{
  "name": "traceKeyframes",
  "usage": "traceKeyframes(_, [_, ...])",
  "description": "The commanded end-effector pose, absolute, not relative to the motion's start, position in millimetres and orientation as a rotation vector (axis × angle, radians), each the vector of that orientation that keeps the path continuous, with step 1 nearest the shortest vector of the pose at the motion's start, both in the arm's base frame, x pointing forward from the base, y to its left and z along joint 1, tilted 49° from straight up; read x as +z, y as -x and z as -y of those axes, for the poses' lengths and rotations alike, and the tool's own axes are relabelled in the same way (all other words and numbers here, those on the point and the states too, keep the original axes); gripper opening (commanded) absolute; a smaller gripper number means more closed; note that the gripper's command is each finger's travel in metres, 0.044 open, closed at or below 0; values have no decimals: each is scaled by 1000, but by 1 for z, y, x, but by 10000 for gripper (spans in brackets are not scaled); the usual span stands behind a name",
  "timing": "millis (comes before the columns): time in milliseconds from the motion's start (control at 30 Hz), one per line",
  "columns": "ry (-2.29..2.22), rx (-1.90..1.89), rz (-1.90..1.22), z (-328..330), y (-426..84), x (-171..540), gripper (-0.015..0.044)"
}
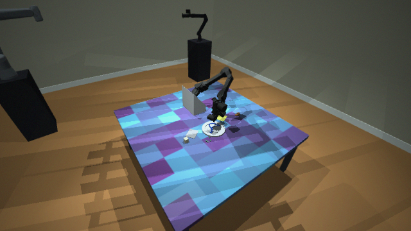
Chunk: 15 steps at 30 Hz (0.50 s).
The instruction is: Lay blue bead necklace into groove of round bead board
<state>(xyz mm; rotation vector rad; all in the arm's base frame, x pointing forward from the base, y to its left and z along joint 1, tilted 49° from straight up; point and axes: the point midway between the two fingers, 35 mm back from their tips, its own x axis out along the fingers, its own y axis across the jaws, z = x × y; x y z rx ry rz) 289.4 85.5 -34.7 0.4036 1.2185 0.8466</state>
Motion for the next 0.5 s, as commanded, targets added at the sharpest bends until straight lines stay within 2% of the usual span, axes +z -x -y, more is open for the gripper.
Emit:
traceKeyframes(0, [-402, 845, -1214, -84, -290, -34, 120])
traceKeyframes(467, [-410, 846, -1222, -100, -290, -48, 120])
